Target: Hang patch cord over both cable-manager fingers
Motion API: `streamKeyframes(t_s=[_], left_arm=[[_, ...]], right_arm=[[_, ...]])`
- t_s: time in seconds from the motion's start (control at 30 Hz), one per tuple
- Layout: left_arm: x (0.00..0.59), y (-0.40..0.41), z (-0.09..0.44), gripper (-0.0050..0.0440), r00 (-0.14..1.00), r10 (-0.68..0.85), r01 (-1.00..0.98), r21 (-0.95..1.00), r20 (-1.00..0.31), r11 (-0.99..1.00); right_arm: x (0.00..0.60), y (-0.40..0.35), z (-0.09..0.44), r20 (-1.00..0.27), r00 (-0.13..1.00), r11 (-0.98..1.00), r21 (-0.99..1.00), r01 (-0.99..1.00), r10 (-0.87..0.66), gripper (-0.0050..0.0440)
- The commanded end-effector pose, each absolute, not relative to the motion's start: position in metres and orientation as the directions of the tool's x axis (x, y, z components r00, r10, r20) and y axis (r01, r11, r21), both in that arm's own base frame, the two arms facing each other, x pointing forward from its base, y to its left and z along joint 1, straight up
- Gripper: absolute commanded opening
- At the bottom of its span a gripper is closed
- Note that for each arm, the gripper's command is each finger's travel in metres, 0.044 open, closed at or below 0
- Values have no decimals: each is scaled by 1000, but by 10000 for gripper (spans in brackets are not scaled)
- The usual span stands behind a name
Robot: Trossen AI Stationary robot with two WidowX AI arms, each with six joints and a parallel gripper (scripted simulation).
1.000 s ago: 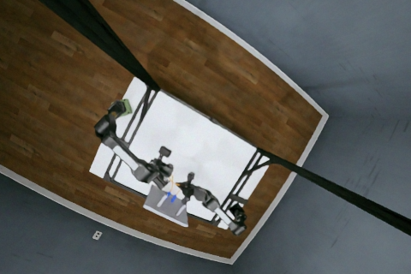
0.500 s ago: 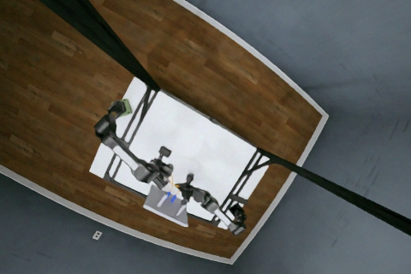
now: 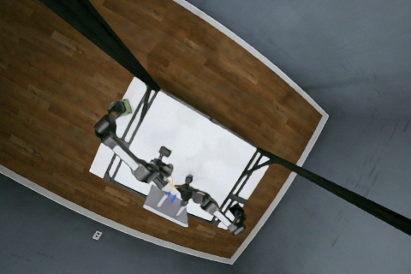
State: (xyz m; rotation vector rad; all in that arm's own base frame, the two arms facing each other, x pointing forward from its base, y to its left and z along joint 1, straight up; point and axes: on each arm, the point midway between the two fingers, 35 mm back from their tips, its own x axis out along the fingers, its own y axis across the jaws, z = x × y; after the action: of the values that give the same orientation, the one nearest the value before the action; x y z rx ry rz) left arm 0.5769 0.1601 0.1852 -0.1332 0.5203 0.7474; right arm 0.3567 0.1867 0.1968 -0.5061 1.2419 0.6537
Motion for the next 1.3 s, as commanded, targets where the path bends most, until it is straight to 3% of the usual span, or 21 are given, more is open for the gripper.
streamKeyframes(t_s=[0.0, 1.27], left_arm=[[578, 164, 203, 25, 625, 617, -687, 39, -478, 726], [571, 178, 217, 25, 595, 623, -719, 10, -509, 695]], right_arm=[[355, 185, 209, -957, 214, 717, -10, -697, 194, 440], [355, 185, 209, -957, 214, 717, -10, -697, 194, 440]])
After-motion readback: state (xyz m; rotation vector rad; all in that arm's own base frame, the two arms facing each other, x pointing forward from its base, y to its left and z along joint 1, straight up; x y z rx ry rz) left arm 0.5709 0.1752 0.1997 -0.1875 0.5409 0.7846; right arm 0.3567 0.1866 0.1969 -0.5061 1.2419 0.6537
